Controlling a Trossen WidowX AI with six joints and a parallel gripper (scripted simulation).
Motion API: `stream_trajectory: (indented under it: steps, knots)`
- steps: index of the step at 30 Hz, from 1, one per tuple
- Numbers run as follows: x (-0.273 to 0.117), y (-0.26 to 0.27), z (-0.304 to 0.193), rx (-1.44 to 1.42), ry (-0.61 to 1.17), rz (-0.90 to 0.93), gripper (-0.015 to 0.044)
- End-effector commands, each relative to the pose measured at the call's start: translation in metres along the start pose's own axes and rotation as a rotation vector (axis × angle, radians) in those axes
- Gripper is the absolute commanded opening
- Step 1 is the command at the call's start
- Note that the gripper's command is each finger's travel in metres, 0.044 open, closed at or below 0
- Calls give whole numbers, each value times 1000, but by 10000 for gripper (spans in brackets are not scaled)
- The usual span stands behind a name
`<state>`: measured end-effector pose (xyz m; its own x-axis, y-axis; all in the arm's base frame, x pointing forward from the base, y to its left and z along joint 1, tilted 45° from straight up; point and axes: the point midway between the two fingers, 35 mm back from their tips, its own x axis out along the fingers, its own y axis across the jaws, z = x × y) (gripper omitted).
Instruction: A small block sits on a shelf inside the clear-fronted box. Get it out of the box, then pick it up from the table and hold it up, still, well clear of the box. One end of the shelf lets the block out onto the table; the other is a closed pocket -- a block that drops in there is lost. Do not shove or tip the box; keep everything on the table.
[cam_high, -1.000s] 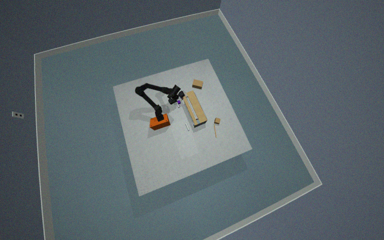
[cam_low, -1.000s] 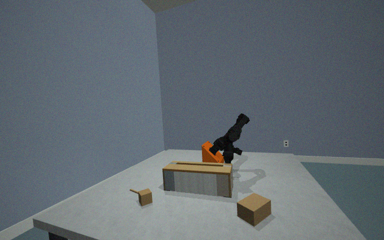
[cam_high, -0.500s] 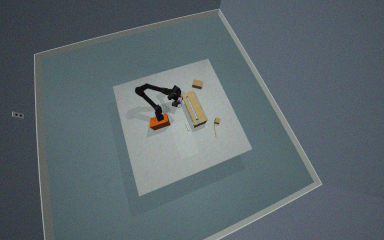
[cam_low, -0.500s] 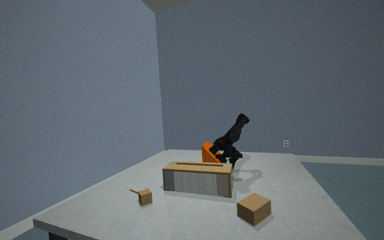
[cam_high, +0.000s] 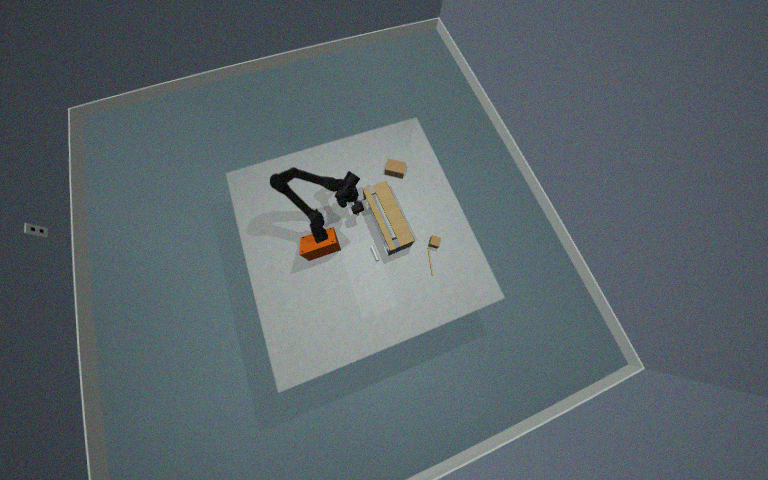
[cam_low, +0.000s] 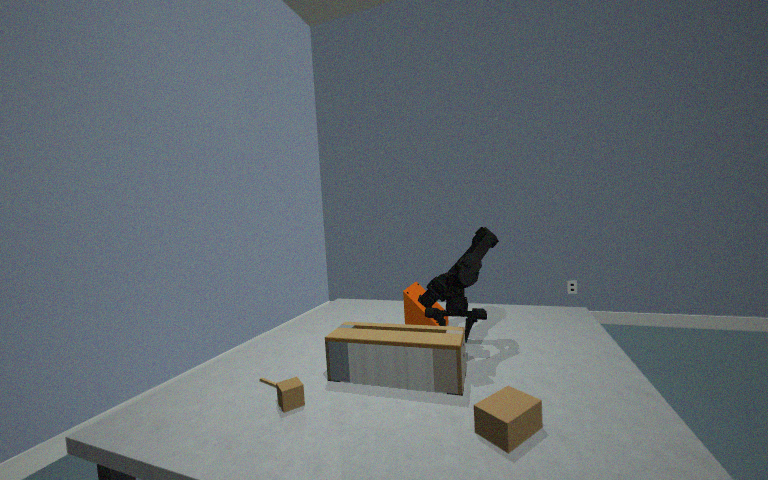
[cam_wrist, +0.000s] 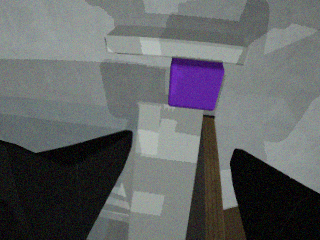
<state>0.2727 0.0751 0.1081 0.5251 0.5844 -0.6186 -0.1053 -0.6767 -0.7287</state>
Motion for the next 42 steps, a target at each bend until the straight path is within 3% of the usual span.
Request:
stream_trajectory:
  steps: [1, 42]
  knots:
    - [0, 1, 0, -55, 4, 4, 285]
    - [54, -3, 24, -54, 4, 2, 285]
